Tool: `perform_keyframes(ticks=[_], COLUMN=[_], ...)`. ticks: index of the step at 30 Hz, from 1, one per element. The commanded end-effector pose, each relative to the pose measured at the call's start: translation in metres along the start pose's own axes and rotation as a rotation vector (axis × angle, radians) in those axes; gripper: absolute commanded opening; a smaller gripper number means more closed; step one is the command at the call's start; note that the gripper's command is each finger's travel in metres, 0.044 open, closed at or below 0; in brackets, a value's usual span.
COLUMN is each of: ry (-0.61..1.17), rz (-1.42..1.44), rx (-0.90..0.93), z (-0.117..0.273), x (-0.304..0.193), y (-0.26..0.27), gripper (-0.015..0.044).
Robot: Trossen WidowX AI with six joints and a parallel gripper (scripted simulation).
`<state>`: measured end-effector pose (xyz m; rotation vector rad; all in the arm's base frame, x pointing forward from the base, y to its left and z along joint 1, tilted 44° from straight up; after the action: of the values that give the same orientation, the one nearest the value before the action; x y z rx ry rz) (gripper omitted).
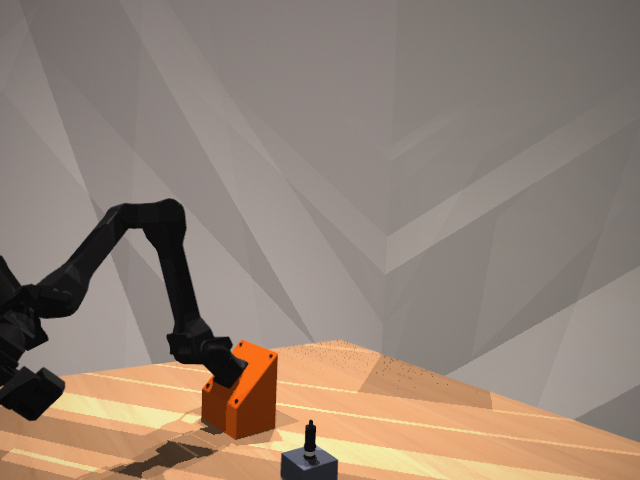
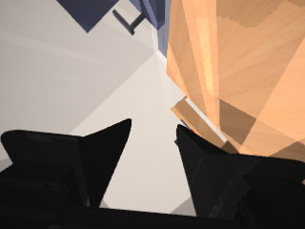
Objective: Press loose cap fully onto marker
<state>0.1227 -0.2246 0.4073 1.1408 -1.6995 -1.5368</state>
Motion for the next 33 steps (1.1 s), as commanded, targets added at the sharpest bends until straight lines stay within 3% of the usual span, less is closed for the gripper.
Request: perform_keyframes(ticks=[1,10,18,33], ry=[-0.022,0.071,0.259,0.955], rz=[0.210,0.539,0.916,1.804], rx=[-0.200,-0.451,-0.695,-1.059], z=[-0.051,-0.090,-0.111,-0.112], x=[-0.008,-0.035,-0.071,-0.153], y=[-0.043,-0.096,-0.147,-0.228], gripper=[0.0247,0.0247,0.0247,0.0247])
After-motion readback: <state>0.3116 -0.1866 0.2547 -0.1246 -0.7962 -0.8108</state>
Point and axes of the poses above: the point midway between the two fingers, 35 mm back from their tips, its own z axis back along the fingers, its own y axis across the jaws, x = y × z, the point moved 6 cm from there along z, back along the fingers
